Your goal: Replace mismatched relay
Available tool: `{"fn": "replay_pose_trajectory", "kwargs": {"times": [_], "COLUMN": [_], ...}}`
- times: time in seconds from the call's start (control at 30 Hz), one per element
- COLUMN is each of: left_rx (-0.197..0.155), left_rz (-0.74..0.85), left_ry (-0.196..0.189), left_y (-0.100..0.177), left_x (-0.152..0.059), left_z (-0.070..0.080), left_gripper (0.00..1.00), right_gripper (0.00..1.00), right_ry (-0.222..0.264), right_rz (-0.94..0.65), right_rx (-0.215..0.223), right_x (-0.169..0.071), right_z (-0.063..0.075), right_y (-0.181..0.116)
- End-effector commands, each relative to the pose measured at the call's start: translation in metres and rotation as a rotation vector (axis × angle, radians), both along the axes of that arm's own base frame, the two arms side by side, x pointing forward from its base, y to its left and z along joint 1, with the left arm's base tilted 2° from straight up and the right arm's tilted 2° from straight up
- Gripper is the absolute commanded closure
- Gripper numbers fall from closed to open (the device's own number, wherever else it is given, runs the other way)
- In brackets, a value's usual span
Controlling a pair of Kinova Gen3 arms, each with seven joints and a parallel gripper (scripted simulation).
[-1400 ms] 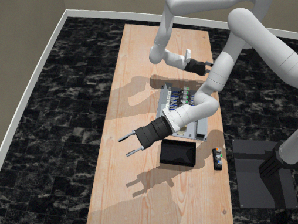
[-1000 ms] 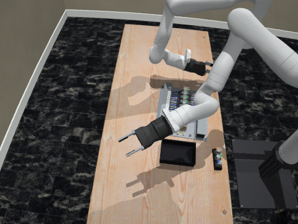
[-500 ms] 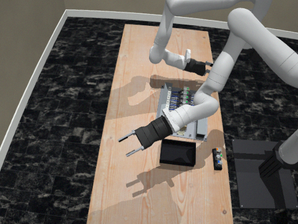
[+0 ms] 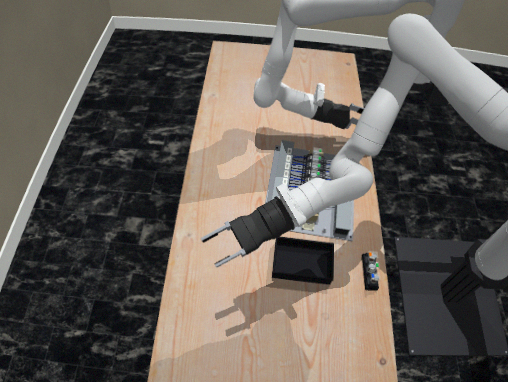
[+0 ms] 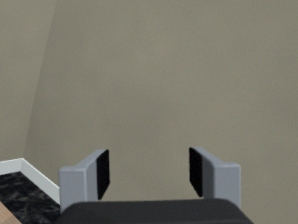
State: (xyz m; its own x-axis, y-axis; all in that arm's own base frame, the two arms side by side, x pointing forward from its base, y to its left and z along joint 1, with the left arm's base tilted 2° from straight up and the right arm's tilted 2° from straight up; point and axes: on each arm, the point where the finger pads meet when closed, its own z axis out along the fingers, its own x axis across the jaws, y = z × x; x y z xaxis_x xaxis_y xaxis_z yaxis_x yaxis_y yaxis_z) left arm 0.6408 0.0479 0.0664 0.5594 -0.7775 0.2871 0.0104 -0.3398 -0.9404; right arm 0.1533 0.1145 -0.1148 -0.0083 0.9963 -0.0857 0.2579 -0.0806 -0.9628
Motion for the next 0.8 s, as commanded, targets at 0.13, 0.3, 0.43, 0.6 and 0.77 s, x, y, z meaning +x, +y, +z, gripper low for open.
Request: {"fn": "replay_pose_trajectory", "kwargs": {"times": [0.13, 0.3, 0.43, 0.6, 0.77], "left_rx": [0.0, 0.0, 0.0, 0.0, 0.0], "left_rz": [0.0, 0.0, 0.0, 0.0, 0.0], "left_ry": [-0.003, -0.003, -0.003, -0.003, -0.003], "left_y": [0.0, 0.0, 0.0, 0.0, 0.0], "left_x": [0.0, 0.0, 0.0, 0.0, 0.0], "left_z": [0.001, 0.001, 0.001, 0.001, 0.001], "left_gripper": [0.0, 0.0, 0.0, 0.0, 0.0], "right_gripper": [0.0, 0.0, 0.0, 0.0, 0.0], "right_ry": [-0.007, -0.01, -0.016, -0.026, -0.038], "right_rz": [-0.007, -0.011, -0.018, -0.029, -0.042], "right_rx": [0.002, 0.003, 0.004, 0.006, 0.009], "right_x": [0.003, 0.005, 0.007, 0.011, 0.016], "right_z": [0.001, 0.002, 0.002, 0.004, 0.005], "right_y": [-0.001, -0.002, -0.003, -0.005, -0.007]}}
